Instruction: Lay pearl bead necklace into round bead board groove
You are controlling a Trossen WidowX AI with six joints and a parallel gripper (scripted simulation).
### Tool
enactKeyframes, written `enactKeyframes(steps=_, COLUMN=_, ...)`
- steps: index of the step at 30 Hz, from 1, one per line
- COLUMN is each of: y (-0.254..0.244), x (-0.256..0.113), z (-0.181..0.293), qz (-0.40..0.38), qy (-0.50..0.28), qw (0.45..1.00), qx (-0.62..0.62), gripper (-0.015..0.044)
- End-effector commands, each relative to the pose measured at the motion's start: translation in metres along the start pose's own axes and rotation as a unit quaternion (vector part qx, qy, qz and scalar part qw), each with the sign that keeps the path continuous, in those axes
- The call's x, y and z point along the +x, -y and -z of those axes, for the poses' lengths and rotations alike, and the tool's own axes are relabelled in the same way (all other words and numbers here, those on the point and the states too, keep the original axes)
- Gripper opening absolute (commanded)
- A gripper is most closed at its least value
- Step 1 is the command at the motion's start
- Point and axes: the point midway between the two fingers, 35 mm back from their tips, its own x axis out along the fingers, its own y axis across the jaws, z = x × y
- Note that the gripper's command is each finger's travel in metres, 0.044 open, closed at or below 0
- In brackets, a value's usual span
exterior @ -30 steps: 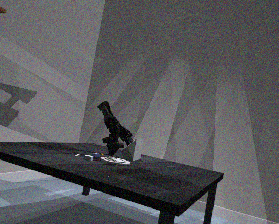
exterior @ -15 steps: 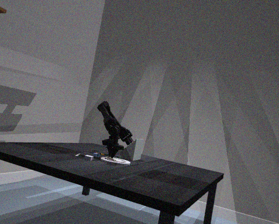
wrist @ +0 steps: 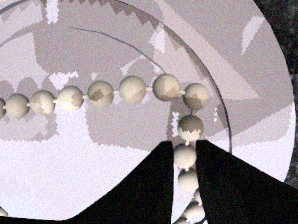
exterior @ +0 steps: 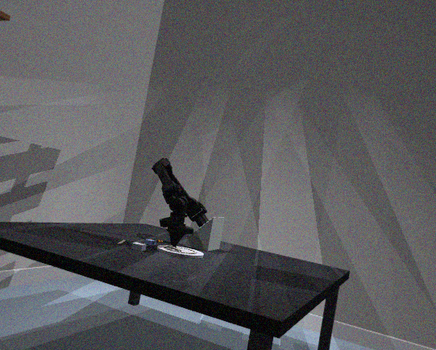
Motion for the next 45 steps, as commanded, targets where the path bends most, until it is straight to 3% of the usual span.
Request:
enactKeyframes(steps=1, y=0.000, x=0.000, z=0.000, qz=0.000, qy=0.000, qw=1.000, qx=0.000, gripper=0.0000)
enactKeyframes(steps=40, y=0.012, x=0.001, z=-0.010, qz=0.004, qy=0.000, qw=1.000, qx=-0.003, gripper=0.0000)
enactKeyframes(steps=45, y=0.008, x=-0.006, z=-0.011, qz=-0.003, qy=0.005, qw=1.000, qx=-0.003, gripper=0.0131)
